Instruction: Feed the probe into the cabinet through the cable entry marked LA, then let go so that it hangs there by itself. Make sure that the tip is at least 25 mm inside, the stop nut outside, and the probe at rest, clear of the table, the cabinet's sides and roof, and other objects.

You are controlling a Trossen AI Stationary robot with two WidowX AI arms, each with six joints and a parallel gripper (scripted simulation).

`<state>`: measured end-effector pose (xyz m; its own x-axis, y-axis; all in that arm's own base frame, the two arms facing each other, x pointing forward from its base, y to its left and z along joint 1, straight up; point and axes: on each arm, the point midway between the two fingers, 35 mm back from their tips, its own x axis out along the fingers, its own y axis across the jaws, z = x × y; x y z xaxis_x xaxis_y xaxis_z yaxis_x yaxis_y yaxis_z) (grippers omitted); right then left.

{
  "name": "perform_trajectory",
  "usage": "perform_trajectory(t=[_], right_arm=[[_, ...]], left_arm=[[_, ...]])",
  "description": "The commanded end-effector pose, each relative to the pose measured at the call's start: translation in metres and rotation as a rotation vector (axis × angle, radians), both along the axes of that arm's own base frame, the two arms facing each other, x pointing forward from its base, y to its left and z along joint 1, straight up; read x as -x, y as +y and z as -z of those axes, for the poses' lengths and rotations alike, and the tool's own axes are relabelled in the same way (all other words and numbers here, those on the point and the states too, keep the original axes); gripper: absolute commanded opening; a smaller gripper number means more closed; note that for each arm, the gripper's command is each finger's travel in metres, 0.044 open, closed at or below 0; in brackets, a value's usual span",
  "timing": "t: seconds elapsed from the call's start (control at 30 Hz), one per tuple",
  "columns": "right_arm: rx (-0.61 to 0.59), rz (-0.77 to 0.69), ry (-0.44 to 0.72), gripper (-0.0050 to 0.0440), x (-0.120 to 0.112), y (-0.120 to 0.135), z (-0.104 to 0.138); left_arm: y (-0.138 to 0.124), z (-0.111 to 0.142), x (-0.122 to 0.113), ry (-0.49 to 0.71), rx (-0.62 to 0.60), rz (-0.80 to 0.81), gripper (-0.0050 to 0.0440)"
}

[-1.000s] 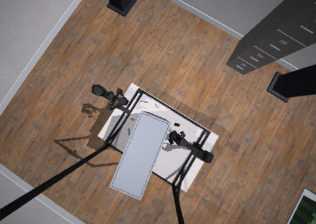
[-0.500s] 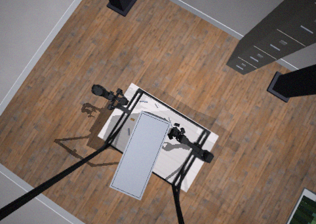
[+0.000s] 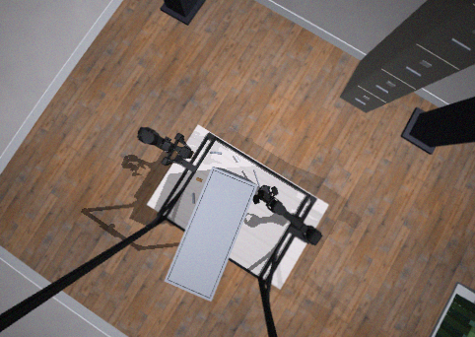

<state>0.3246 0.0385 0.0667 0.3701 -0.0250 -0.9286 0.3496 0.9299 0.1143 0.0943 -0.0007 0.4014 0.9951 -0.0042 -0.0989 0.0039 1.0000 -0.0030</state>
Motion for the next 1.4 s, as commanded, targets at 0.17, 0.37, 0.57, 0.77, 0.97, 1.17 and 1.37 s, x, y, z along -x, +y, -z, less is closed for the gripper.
perform_trajectory(t=[0.17,0.37,0.57,0.77,0.97,1.17,1.37], right_arm=[[0.068,0.031,-0.148,0.0000,-0.031,-0.027,-0.020],[0.128,0.035,-0.227,0.0000,-0.047,-0.043,-0.031],[0.177,0.014,-0.262,0.0000,-0.055,-0.049,-0.036],[0.253,-0.021,-0.306,0.0000,-0.065,-0.057,-0.042],[0.333,-0.051,-0.346,0.0000,-0.074,-0.065,-0.049],[0.386,-0.069,-0.369,0.0000,-0.080,-0.070,-0.054],[0.468,-0.093,-0.400,0.0000,-0.088,-0.078,-0.062]], left_arm=[[0.001,0.000,0.000,0.001,-0.003,-0.004,0.0440],[0.001,0.000,0.000,0.001,-0.003,-0.004,0.0440],[0.001,0.000,0.000,0.001,-0.003,-0.004,0.0440],[0.001,0.000,0.000,0.001,-0.003,-0.004,0.0440],[0.001,0.000,0.000,0.001,-0.003,-0.004,0.0440],[0.001,0.000,0.000,0.001,-0.003,-0.004,0.0440],[0.001,0.000,0.000,0.001,-0.003,-0.004,0.0440]])
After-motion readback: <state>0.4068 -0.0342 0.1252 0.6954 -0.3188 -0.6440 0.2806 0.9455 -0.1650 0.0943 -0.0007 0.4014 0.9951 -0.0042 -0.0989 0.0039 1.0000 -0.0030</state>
